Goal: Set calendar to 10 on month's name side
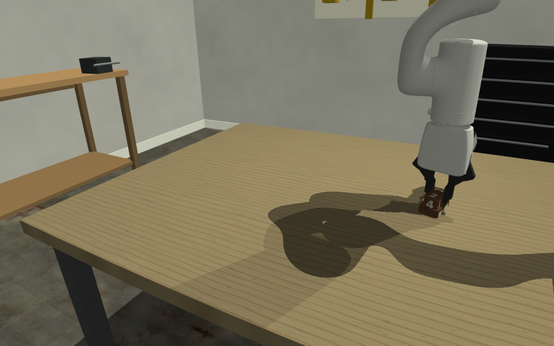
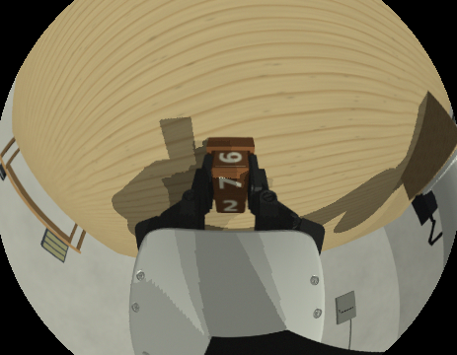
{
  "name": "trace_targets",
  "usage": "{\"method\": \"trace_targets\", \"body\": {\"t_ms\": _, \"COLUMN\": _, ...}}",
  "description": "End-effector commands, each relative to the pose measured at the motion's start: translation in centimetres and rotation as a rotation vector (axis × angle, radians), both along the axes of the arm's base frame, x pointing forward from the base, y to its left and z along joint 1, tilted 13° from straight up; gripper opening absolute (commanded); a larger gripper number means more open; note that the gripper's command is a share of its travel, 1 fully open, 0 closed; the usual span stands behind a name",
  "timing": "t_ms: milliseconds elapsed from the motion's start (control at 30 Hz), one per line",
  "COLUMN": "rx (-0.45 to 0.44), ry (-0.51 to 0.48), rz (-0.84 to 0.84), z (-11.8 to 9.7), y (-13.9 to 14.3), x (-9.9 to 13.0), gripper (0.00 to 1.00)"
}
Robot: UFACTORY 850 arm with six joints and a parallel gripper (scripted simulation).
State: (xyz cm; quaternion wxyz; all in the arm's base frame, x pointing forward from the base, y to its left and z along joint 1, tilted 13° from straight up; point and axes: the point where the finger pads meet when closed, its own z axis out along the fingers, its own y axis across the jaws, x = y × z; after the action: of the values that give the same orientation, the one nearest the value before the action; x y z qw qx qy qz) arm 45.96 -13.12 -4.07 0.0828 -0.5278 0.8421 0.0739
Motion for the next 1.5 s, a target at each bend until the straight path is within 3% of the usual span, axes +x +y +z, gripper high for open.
{"method": "trace_targets", "body": {"t_ms": 0, "rx": -0.001, "ry": -0.002, "rz": 0.000, "z": 0.06, "y": -0.04, "x": 0.08, "gripper": 0.27}}
{"method": "trace_targets", "body": {"t_ms": 867, "rx": -0.001, "ry": -0.002, "rz": 0.000, "z": 0.06, "y": -0.04, "x": 0.08, "gripper": 0.27}}
{"method": "trace_targets", "body": {"t_ms": 1300, "rx": -0.001, "ry": -0.002, "rz": 0.000, "z": 0.06, "y": -0.04, "x": 0.08, "gripper": 0.47}}
{"method": "trace_targets", "body": {"t_ms": 1467, "rx": -0.001, "ry": -0.002, "rz": 0.000, "z": 0.06, "y": -0.04, "x": 0.08, "gripper": 0.47}}
